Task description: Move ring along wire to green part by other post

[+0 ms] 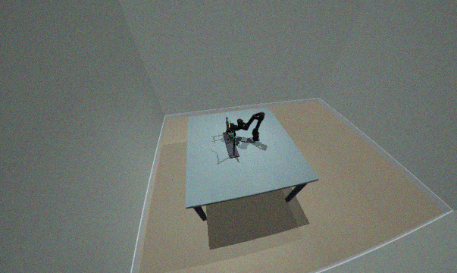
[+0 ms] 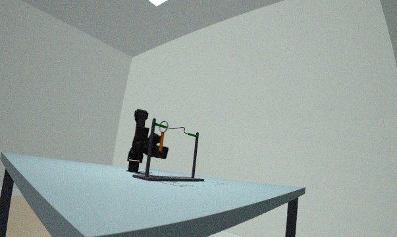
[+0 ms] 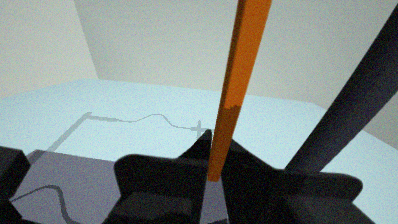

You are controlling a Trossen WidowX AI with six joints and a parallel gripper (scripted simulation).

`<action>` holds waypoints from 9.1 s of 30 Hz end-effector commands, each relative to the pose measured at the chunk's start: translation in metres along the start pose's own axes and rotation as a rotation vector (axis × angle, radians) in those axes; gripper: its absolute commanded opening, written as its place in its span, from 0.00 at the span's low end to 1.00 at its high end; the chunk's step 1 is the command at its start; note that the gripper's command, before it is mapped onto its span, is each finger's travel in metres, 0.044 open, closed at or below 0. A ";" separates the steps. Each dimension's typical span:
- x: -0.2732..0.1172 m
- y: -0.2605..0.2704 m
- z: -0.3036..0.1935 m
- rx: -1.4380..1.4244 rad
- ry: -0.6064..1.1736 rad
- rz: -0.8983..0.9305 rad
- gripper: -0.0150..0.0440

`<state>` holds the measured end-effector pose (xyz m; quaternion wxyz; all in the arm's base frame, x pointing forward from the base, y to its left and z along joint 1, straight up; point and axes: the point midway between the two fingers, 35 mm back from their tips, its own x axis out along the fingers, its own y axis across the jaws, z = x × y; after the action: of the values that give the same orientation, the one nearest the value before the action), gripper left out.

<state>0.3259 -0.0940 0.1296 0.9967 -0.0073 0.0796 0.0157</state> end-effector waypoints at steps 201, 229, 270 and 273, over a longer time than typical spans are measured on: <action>-0.092 0.125 0.031 -0.220 0.655 0.188 0.00; -0.060 0.191 0.006 0.026 0.298 0.073 0.00; -0.057 0.213 -0.012 0.031 0.291 0.083 0.00; -0.057 0.213 -0.012 0.031 0.291 0.083 0.00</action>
<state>0.2620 0.1178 0.1271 0.9733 0.0094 0.2219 0.0572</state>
